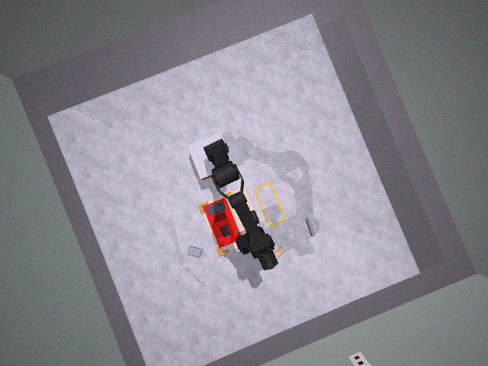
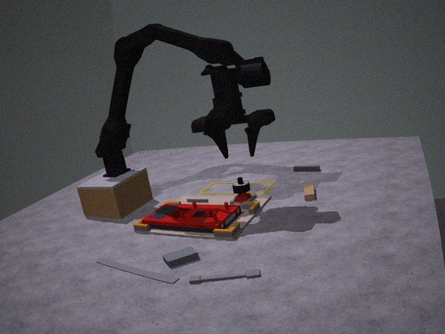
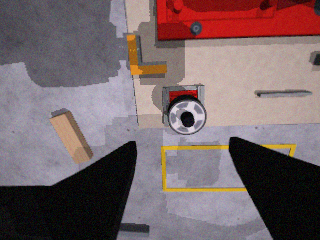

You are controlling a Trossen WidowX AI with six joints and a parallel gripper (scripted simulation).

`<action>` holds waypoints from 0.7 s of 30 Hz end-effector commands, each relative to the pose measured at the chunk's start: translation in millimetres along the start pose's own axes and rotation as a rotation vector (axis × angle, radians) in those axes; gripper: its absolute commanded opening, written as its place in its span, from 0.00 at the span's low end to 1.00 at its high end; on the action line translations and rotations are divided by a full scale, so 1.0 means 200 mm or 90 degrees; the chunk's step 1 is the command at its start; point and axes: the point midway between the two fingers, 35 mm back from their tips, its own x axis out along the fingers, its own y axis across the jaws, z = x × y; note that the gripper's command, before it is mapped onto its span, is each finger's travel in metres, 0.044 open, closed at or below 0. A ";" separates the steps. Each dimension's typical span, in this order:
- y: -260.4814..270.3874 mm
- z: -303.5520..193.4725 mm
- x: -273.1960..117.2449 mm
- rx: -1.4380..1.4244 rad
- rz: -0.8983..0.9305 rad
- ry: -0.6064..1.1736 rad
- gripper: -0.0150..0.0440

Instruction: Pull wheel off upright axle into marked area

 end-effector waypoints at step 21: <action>-0.06 -0.02 0.39 0.013 -0.015 -0.011 0.76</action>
